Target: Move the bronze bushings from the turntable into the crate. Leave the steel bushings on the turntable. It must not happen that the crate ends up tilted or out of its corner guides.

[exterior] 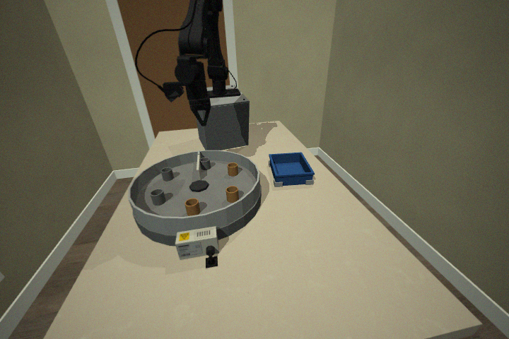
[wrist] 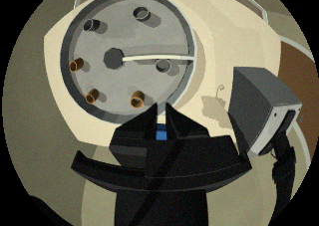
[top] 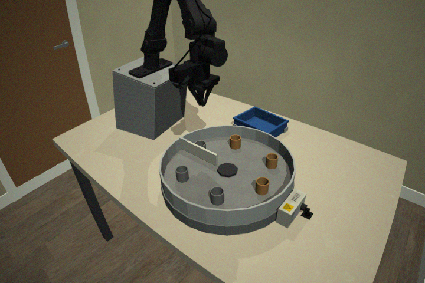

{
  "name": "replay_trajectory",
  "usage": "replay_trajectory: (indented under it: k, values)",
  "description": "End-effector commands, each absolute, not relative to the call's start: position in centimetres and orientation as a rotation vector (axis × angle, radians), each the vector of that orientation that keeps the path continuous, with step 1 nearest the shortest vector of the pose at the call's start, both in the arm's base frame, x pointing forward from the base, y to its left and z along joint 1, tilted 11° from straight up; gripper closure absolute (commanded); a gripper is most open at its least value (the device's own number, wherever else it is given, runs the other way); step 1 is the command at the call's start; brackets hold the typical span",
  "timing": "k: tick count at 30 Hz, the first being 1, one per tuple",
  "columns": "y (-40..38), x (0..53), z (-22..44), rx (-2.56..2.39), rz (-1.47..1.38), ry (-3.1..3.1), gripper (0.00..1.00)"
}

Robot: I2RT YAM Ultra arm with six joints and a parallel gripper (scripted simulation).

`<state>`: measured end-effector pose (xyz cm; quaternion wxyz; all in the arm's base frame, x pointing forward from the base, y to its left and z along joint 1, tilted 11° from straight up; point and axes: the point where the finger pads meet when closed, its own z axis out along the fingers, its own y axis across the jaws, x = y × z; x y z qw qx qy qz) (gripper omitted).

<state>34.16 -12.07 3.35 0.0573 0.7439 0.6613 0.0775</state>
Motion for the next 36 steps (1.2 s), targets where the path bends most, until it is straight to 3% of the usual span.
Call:
replay_trajectory:
  k: [1,22,23,36]
  values:
    - [-12.04,34.57,4.30,2.226,0.248,1.990,0.89]
    - [-12.04,34.57,4.30,2.226,0.248,1.990,0.89]
    - [-12.04,34.57,4.30,2.226,0.248,1.990,0.82]
    - [-12.04,34.57,4.30,2.226,0.248,1.990,0.82]
